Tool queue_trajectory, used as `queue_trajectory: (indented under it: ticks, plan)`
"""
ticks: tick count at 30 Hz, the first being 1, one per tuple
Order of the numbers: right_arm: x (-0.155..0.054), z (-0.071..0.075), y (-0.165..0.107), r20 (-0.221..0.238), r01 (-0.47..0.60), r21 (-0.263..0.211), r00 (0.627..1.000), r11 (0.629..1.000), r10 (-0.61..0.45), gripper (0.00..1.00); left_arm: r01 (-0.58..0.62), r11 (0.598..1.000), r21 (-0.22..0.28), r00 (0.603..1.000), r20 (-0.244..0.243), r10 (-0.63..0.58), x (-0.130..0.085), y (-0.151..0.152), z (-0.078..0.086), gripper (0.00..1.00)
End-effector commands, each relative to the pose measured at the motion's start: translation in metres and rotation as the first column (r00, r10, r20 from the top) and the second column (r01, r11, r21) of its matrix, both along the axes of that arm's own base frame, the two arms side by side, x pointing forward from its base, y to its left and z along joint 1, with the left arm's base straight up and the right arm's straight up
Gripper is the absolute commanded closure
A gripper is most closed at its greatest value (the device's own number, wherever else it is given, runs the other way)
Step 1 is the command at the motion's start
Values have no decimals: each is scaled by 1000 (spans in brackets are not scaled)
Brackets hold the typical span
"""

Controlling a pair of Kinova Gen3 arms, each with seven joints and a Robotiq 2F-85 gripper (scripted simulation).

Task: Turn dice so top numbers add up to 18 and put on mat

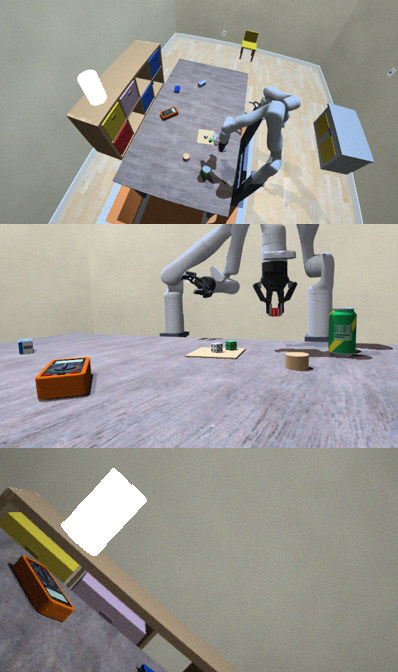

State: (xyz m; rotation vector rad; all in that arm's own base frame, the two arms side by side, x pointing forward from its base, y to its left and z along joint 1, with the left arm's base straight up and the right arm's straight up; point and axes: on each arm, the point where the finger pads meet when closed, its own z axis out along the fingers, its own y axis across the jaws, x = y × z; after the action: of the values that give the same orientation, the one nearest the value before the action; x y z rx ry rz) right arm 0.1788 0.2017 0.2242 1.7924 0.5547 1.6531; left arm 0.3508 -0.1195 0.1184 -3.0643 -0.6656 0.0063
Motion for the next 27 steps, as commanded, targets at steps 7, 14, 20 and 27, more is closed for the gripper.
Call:
queue_trajectory:
  ticks: [7,14,20,27]
  plan:
    - [0,0,0,0,0,1,1000,1000,0,2,160,987,0,987,-4,-160,-1,0,-2,715]
    - [0,0,0,0,0,1,1000,1000,0,2,339,941,-1,941,-10,-339,-1,0,-4,715]
    - [0,0,0,0,0,1,1000,1000,0,2,451,893,-2,893,-13,-451,-2,-1,-5,715]
    - [0,0,0,0,0,1,1000,1000,0,2,644,765,-6,765,-15,-644,-2,-1,-7,715]
